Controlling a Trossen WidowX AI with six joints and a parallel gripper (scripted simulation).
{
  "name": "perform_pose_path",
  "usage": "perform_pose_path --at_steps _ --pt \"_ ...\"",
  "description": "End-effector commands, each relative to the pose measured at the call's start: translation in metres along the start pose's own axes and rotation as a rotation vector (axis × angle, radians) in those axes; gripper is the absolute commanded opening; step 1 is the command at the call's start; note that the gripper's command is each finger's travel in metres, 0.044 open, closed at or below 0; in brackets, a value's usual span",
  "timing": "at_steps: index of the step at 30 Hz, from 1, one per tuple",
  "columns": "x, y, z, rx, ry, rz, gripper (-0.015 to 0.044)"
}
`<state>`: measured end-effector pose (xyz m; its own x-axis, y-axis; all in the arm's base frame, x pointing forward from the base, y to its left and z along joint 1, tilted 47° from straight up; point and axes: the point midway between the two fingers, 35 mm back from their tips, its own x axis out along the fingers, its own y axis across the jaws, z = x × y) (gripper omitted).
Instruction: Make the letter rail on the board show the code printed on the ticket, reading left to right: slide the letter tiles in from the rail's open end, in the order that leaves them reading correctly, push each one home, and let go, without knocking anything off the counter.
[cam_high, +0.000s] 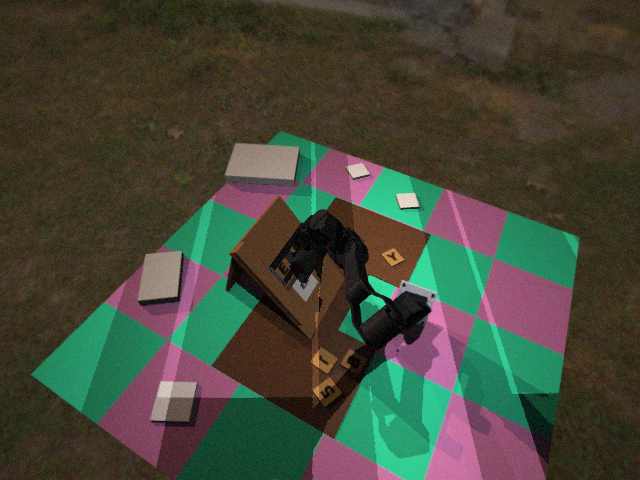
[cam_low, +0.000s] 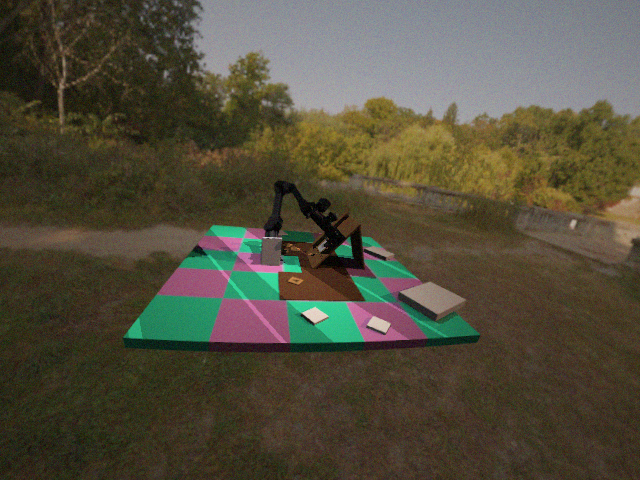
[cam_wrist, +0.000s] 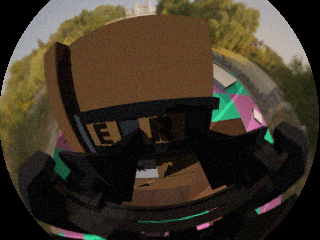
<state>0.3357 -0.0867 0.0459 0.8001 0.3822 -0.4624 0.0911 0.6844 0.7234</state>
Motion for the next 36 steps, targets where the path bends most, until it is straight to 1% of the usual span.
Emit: perform_pose_path --at_steps 1,32,36 --pt "0.000 0.002 0.000 0.006 0.000 -0.004 0.0000" --pt "0.000 0.021 0.000 0.007 0.000 -0.003 0.0000" --pt "0.000 0.020 0.000 0.001 0.000 0.001 0.0105"
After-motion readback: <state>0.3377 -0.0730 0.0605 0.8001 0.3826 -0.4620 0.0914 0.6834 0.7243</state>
